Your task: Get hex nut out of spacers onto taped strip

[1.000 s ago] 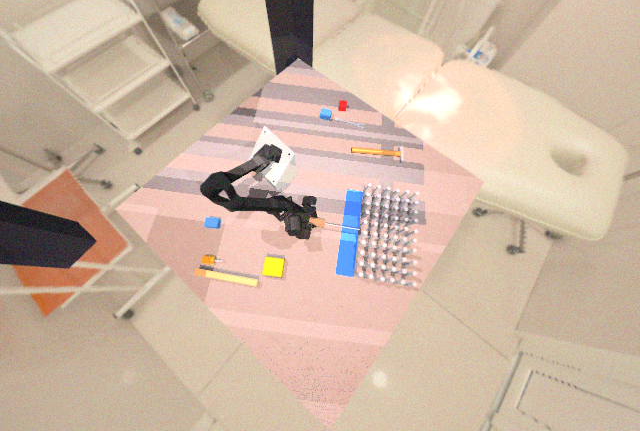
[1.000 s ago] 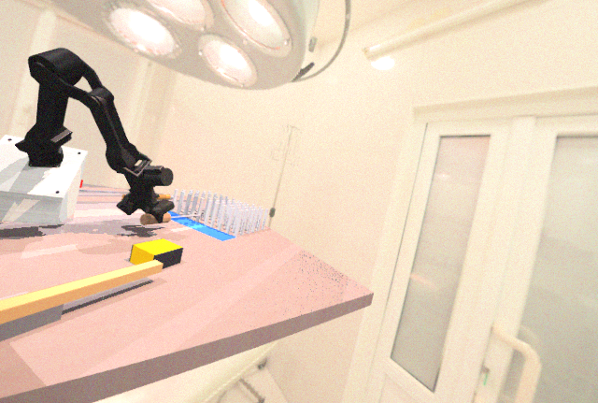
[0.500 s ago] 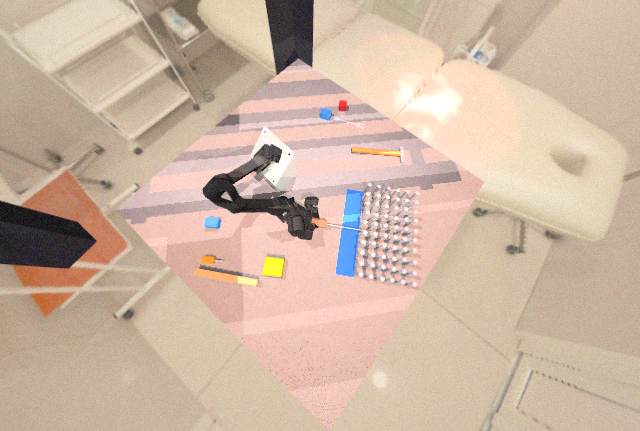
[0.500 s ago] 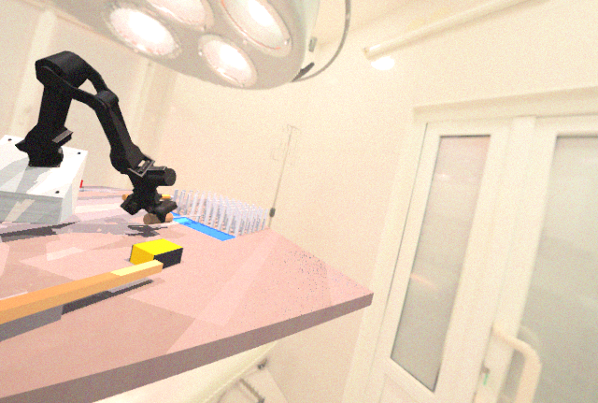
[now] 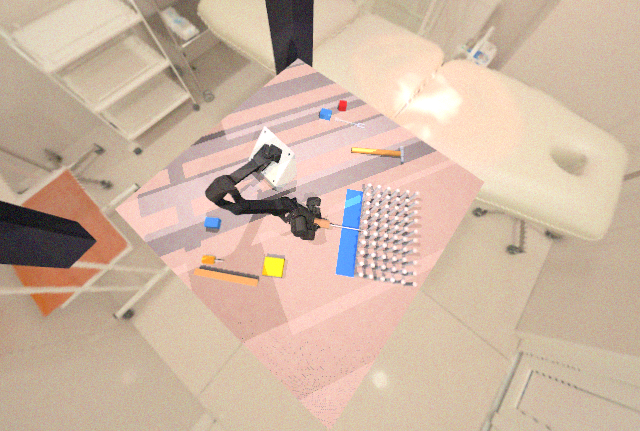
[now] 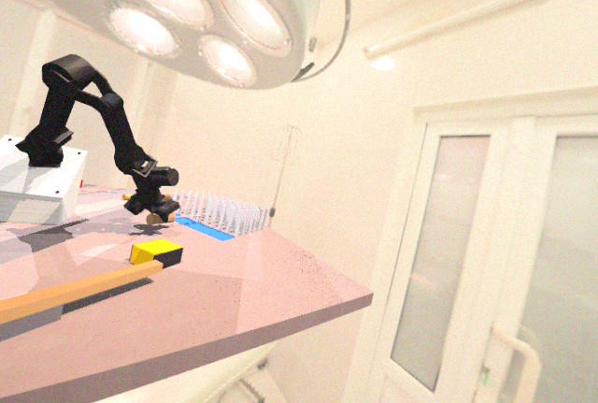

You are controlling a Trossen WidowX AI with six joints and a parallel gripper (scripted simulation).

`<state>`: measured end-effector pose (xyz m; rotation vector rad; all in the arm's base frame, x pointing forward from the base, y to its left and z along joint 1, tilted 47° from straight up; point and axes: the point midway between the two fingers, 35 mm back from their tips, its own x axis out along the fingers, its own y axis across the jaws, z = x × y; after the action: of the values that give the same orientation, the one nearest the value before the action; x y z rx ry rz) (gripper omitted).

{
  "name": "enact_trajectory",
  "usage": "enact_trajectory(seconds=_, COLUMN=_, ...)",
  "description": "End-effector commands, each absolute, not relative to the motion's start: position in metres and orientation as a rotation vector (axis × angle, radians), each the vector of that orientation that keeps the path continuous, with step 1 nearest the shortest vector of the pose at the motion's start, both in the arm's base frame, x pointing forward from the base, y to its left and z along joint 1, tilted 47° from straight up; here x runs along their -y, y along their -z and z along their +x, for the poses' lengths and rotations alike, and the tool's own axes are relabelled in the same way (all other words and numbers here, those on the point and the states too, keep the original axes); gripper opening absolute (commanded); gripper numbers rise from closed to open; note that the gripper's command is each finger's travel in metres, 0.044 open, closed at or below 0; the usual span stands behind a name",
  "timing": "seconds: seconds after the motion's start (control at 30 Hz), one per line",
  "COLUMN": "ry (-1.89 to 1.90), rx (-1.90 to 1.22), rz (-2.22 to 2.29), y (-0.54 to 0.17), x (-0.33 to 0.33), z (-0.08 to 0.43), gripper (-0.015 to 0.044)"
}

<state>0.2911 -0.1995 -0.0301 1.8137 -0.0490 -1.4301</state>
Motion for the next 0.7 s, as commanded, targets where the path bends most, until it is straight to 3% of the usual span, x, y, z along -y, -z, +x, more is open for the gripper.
enact_trajectory(seconds=0.0, ry=1.419, rx=0.055, rz=1.819, y=0.029, x=0.199, z=0.297, gripper=0.0000)
enact_trajectory(seconds=0.67, ry=1.419, rx=0.055, rz=1.820, y=0.035, x=0.196, z=0.309, gripper=0.0000)
